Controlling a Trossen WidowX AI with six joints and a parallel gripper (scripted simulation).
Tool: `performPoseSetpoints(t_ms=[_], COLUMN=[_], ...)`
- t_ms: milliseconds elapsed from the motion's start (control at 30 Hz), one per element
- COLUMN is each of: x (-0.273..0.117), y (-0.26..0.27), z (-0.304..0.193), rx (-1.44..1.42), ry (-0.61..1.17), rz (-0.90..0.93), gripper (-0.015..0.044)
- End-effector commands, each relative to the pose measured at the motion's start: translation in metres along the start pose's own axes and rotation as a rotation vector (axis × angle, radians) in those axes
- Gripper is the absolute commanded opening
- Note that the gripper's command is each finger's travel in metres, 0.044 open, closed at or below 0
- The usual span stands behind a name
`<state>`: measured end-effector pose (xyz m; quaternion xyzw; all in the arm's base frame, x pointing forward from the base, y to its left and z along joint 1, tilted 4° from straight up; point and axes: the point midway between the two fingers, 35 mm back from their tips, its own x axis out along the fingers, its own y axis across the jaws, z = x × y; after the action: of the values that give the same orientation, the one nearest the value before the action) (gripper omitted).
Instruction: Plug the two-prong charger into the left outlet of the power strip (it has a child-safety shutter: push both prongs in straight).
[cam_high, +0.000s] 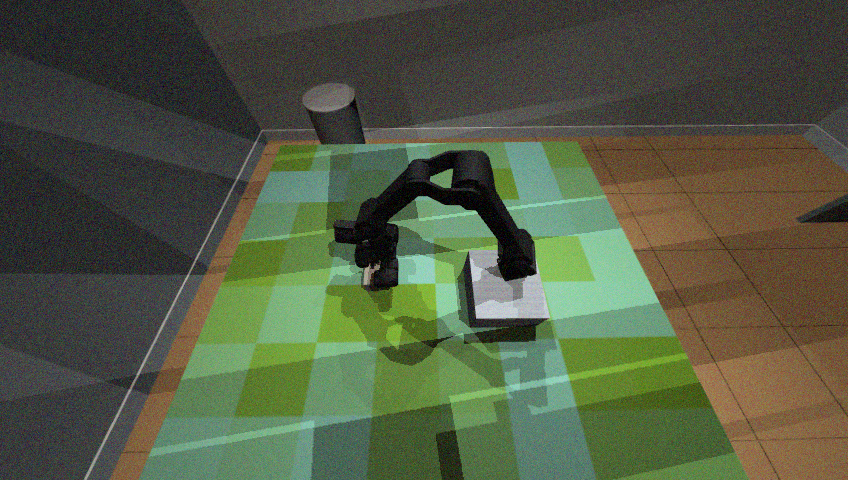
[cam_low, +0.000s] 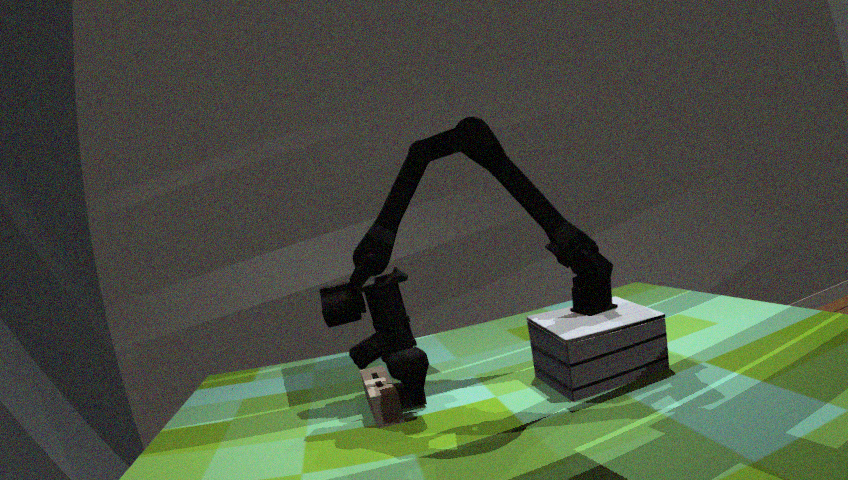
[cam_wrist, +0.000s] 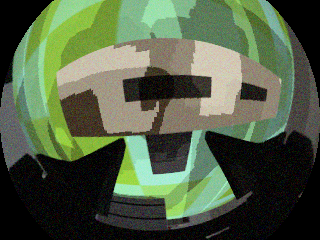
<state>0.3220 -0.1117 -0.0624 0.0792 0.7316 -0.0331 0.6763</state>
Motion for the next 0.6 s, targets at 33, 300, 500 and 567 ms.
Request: performPoseSetpoints(t_ms=[33,300,500,567], x=[0.0016,0.0018,0.0018,0.0018], y=[0.0007,0.0008,0.0007,0.0006], z=[-0.0034,-0.0052,-0.0058,-0.0070], rx=[-0.004,-0.005,-0.005,-0.005], ry=[0.001,-0.004,-0.004,-0.004], rz=[0.004,0.004,0.004,0.004], gripper=[0.0440,0.0440,0.0440,0.0440])
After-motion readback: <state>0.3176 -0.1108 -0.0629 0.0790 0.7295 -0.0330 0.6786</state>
